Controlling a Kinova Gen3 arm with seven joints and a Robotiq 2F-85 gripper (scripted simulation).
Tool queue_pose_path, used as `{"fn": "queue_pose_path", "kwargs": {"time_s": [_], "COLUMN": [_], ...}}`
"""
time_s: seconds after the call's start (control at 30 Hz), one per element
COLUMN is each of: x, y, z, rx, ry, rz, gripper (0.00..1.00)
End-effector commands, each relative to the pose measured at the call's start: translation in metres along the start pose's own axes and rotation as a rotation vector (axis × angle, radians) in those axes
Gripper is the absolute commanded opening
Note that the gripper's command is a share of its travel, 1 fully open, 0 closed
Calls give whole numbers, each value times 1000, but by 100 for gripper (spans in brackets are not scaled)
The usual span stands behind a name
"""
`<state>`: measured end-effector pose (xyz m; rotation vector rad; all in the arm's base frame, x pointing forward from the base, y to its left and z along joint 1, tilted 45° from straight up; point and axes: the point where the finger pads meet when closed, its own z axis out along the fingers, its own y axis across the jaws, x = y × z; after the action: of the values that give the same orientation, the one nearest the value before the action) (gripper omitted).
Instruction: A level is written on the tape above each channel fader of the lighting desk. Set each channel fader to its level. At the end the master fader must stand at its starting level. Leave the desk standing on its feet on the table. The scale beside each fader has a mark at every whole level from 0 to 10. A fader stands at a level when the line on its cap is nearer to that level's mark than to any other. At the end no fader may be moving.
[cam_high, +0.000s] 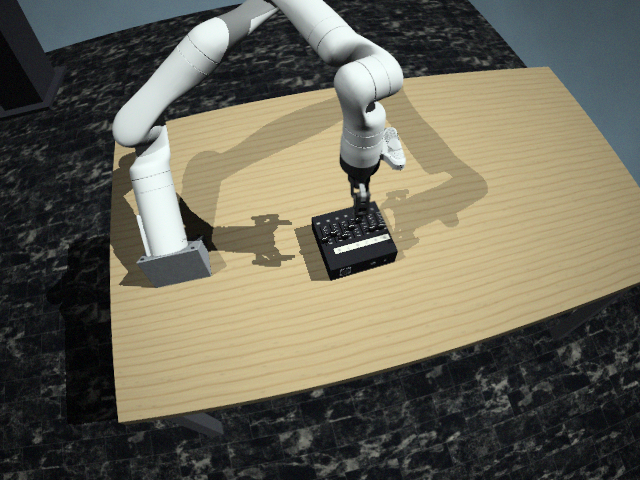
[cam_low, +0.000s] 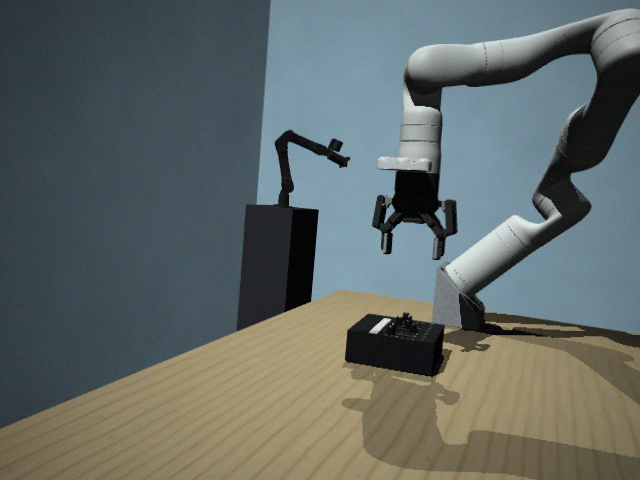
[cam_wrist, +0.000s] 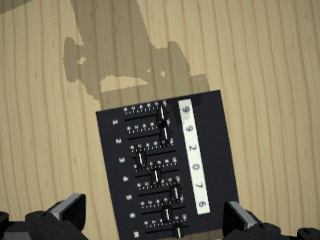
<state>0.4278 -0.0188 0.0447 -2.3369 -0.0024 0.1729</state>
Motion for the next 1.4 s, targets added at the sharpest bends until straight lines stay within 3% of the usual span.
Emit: {"fn": "queue_pose_path", "kwargs": {"time_s": [0.0, 0.2, 1.13, 1.37], "x": [-1, -3, -15, -16], "y": [-4, -11, -67, -74], "z": [4, 10, 53, 57], "rx": [6, 22, 108, 114], "ry": [-7, -15, -120, -138], "rz": [45, 162, 1119, 1243], "gripper": [100, 100, 100, 100]}}
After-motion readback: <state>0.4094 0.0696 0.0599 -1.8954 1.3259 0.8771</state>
